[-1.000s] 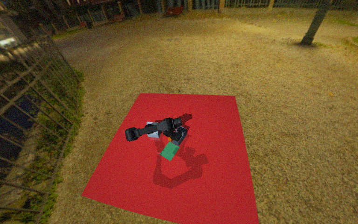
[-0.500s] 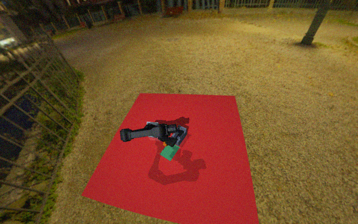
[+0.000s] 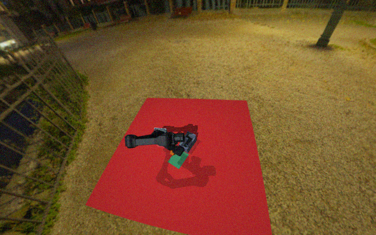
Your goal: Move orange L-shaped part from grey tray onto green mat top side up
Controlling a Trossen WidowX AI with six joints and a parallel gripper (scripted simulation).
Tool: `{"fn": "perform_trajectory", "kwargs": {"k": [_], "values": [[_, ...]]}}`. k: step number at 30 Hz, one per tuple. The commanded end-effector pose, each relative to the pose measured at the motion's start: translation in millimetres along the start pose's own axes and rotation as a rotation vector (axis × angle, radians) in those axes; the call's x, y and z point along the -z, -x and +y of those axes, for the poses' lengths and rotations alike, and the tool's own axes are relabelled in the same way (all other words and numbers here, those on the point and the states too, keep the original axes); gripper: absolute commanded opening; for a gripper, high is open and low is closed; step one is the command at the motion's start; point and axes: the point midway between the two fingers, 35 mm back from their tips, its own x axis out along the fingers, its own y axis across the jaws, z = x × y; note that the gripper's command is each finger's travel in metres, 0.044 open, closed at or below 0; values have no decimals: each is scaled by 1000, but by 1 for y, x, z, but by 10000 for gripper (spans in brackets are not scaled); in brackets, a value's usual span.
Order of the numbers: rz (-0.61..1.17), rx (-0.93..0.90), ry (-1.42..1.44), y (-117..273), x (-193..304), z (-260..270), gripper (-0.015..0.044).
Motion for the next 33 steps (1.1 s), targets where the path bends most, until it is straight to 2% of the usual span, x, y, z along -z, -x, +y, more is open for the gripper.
{"fn": "perform_trajectory", "kwargs": {"k": [1, 33], "values": [[5, -3, 7, -8, 0, 1, 0], [7, -1, 6, -58, 1, 1, 0]]}}
